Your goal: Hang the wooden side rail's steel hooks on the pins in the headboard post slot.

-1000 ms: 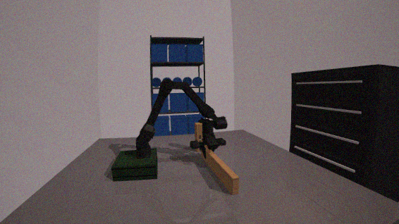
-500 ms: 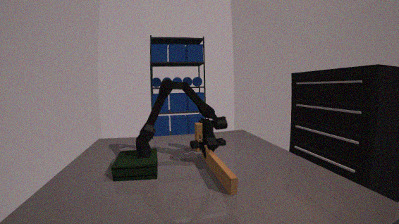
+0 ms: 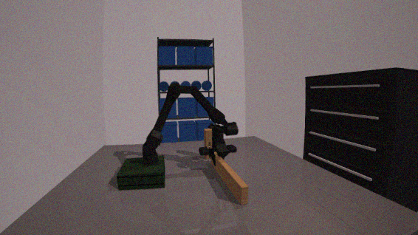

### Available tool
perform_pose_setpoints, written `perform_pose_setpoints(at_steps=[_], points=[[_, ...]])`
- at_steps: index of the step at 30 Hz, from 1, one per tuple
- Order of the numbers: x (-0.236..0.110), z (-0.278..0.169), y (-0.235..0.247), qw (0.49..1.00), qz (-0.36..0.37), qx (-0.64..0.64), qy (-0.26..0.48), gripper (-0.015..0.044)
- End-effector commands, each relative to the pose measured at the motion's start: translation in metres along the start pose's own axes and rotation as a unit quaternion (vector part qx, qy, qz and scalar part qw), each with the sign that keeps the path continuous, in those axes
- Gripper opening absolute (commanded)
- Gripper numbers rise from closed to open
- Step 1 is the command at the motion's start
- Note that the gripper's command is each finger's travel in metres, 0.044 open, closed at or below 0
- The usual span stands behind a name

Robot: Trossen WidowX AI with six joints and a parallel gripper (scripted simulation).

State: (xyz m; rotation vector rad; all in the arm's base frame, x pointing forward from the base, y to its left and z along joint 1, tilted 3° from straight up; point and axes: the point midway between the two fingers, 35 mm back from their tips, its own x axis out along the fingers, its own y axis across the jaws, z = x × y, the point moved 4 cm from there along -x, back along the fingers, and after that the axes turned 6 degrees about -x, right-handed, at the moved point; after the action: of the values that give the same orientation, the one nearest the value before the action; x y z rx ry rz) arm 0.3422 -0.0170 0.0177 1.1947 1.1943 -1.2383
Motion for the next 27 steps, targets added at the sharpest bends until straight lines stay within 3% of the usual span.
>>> perform_pose_setpoints(at_steps=[1,27], points=[[-0.0026,0.0002,0.0004,1.0,0.001,0.006,0.0,0.0],[-0.007,0.0002,0.0004,1.0,0.001,0.006,0.0,0.0]])
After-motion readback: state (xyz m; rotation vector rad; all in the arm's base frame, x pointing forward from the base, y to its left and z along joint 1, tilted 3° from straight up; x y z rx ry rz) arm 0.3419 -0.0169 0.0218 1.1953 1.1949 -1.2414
